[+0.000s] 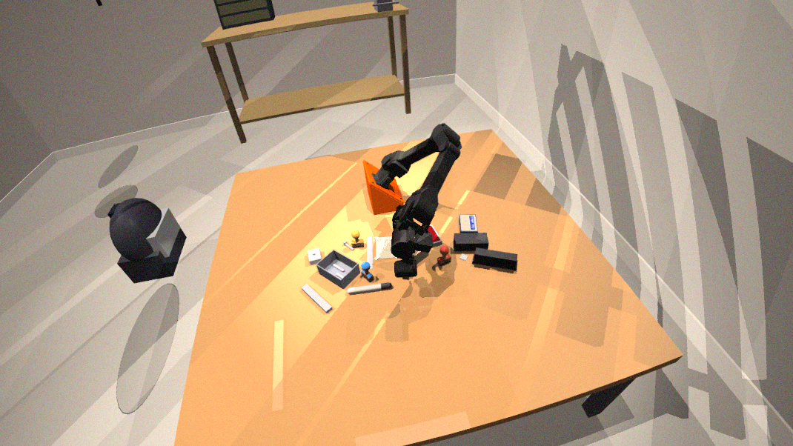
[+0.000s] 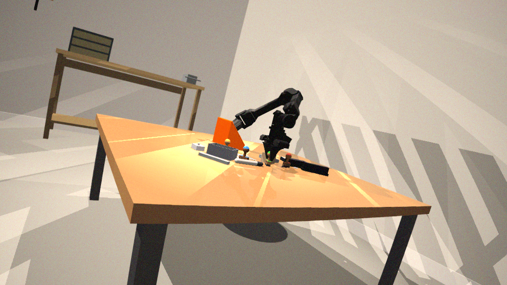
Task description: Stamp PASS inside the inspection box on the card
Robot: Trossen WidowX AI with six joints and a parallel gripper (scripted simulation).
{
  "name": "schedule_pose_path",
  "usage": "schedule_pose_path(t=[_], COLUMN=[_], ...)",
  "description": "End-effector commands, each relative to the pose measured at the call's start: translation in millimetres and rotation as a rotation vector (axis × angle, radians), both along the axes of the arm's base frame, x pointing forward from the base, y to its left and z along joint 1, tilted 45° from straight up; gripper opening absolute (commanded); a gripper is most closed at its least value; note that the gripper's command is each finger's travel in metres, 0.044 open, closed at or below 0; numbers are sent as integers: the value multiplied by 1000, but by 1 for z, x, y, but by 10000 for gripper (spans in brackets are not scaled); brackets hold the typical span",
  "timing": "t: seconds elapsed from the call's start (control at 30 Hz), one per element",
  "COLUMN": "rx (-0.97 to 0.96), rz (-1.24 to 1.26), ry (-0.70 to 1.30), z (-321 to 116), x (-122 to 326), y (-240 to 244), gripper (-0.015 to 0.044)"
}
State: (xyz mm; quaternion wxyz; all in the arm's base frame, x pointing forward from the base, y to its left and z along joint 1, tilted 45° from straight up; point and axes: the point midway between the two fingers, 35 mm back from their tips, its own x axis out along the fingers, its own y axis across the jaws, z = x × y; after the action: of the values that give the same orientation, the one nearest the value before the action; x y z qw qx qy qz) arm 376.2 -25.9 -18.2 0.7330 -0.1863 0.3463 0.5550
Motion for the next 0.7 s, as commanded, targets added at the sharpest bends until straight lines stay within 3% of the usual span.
schedule_pose_path(t=[0.0,0.33,0.67], rx=[0,2,3], rz=[0,-3,-3], ry=[-1,9,9], z=[0,82,83], x=[0,-17,-17], y=[0,-80,-81], gripper=[259,259,259])
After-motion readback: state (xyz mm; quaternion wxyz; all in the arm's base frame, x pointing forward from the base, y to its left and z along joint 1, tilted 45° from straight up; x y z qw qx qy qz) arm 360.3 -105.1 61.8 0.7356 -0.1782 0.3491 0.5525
